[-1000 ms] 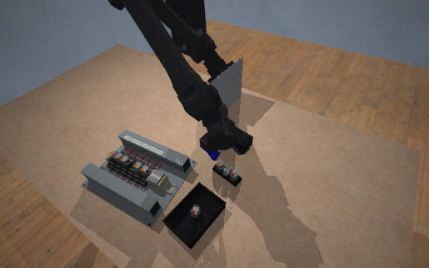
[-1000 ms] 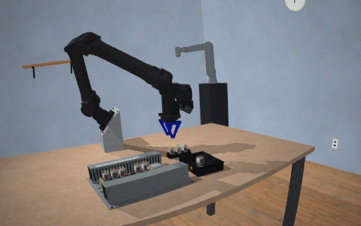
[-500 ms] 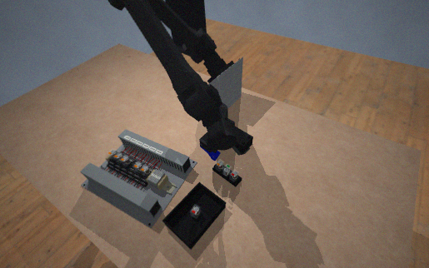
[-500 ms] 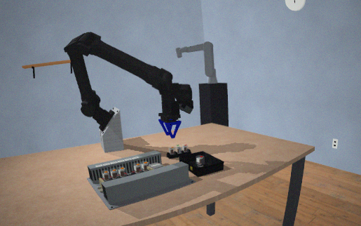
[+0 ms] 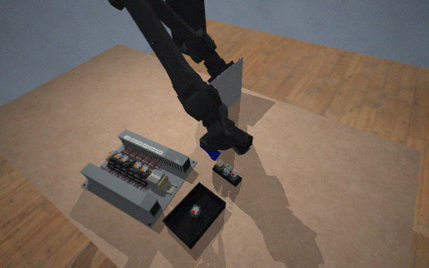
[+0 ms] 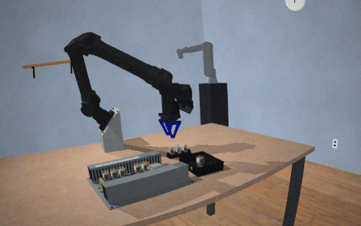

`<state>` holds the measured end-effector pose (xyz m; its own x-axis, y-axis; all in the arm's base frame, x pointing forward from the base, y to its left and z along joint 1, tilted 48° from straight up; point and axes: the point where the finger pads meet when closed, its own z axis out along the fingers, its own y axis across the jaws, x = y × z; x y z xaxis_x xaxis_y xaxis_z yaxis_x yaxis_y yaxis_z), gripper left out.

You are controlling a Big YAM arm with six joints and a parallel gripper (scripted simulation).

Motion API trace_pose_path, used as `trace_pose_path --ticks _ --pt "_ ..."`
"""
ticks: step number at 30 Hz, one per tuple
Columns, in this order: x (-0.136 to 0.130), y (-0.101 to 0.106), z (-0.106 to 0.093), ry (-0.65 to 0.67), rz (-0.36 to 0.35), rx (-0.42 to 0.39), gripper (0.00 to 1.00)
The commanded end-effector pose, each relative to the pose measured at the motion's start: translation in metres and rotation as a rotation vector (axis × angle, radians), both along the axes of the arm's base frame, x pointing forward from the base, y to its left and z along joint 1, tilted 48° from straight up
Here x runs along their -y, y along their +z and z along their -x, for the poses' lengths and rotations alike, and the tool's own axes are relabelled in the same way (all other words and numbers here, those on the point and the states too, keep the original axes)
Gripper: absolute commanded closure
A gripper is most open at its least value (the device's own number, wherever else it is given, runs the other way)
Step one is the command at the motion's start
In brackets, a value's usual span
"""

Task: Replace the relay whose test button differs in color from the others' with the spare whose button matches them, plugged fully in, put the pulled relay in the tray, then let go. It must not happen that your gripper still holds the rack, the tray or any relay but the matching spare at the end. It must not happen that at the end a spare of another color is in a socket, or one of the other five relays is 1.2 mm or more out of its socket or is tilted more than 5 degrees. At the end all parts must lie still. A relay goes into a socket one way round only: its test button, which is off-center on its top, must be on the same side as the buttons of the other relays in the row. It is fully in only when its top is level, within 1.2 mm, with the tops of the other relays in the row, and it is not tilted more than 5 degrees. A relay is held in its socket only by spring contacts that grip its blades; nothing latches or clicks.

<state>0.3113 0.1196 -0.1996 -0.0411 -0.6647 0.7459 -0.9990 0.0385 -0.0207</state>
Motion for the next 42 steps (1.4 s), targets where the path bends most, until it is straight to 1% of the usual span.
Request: trace_pose_path --ticks 1,14,42 --pt "-0.021 -0.0016 -0.0144 0.015 -0.019 0.028 0.41" --pt "-0.0241 -0.0014 -0.0156 0.015 -0.019 0.028 0.41" --pt "-0.0191 -0.0015 -0.0163 0.004 -0.018 0.024 0.41"
